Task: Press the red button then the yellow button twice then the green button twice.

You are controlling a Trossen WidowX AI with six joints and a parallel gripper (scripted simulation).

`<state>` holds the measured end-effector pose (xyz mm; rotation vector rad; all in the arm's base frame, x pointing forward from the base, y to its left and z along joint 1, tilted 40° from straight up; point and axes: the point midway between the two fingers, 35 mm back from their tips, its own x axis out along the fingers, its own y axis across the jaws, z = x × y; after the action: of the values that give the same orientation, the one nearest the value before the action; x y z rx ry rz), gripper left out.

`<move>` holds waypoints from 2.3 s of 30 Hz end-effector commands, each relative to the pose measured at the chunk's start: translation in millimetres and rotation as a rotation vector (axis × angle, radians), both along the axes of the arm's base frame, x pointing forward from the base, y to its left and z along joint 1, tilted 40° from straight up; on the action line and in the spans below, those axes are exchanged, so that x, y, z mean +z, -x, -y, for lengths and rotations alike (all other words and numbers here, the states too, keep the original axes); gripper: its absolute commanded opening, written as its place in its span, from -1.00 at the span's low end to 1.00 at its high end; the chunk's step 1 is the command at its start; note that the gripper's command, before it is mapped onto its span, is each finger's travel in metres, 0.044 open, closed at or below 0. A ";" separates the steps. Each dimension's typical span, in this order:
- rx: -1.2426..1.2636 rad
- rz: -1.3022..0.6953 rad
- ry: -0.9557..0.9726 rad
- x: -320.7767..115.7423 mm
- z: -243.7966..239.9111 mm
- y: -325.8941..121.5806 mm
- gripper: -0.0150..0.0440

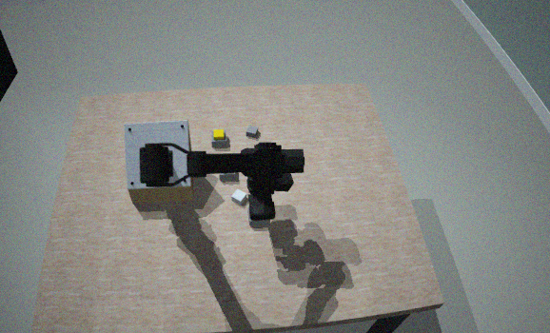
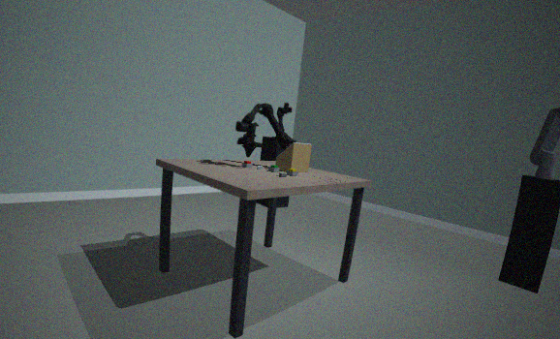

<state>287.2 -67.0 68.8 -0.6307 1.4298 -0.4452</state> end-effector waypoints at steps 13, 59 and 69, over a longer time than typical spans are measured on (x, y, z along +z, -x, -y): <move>0.001 -0.006 0.004 -12.7 10.4 -0.7 -0.42; 0.001 -0.007 0.001 45.7 -38.5 7.3 -0.42; 0.002 0.037 -0.060 2.4 -107.9 5.1 -0.42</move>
<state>284.5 10.3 90.9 -0.5864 1.4046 -0.4317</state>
